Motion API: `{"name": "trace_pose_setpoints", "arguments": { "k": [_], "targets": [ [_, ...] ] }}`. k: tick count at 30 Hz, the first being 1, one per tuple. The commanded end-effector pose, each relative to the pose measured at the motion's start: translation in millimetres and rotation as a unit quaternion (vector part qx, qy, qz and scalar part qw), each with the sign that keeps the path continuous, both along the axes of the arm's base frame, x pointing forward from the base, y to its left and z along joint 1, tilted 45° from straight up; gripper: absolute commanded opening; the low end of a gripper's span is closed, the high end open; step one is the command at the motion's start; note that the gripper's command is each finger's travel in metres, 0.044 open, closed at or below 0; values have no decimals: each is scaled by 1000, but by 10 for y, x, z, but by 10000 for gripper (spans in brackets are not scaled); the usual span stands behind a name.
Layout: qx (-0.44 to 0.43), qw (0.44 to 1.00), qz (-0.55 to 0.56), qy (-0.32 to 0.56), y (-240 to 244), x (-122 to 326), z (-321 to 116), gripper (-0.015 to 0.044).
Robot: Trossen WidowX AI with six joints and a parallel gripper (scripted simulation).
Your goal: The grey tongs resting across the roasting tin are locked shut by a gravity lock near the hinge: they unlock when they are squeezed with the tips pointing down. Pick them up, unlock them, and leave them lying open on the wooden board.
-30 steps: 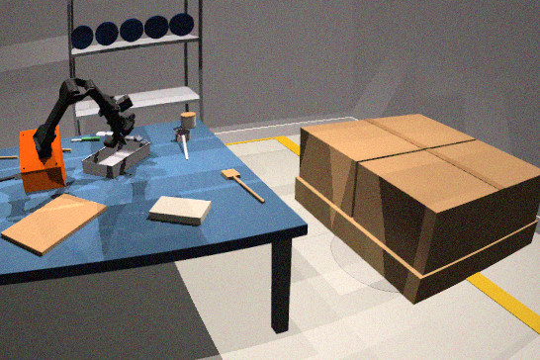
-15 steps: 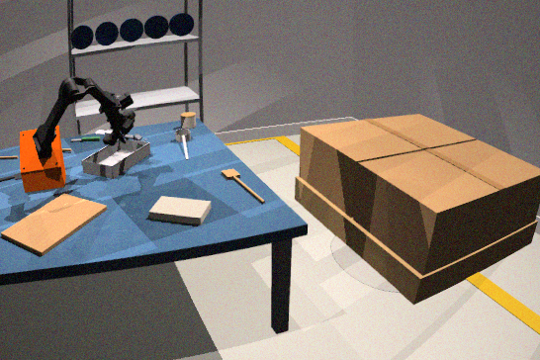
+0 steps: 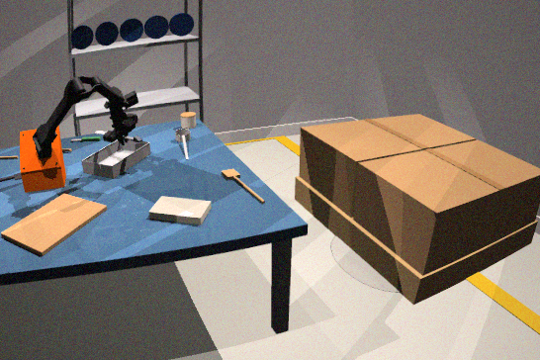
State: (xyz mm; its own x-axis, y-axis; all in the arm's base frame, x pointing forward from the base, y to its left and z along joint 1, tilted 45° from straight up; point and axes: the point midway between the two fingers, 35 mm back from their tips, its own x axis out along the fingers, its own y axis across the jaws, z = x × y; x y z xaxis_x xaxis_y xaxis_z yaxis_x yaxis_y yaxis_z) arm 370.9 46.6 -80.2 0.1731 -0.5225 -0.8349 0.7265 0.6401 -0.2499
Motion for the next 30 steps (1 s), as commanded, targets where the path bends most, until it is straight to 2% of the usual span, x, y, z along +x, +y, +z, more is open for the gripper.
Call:
{"name": "trace_pose_setpoints", "arguments": {
  "k": [1, 18, 30],
  "targets": [
    [-16, 1000, -12, 7, 33, 34, 30, -150],
    [-103, 991, -60, 61, 8, 12, 111, -150],
    [-105, 990, -63, 68, -41, -11, 124, -150]
  ]
}}
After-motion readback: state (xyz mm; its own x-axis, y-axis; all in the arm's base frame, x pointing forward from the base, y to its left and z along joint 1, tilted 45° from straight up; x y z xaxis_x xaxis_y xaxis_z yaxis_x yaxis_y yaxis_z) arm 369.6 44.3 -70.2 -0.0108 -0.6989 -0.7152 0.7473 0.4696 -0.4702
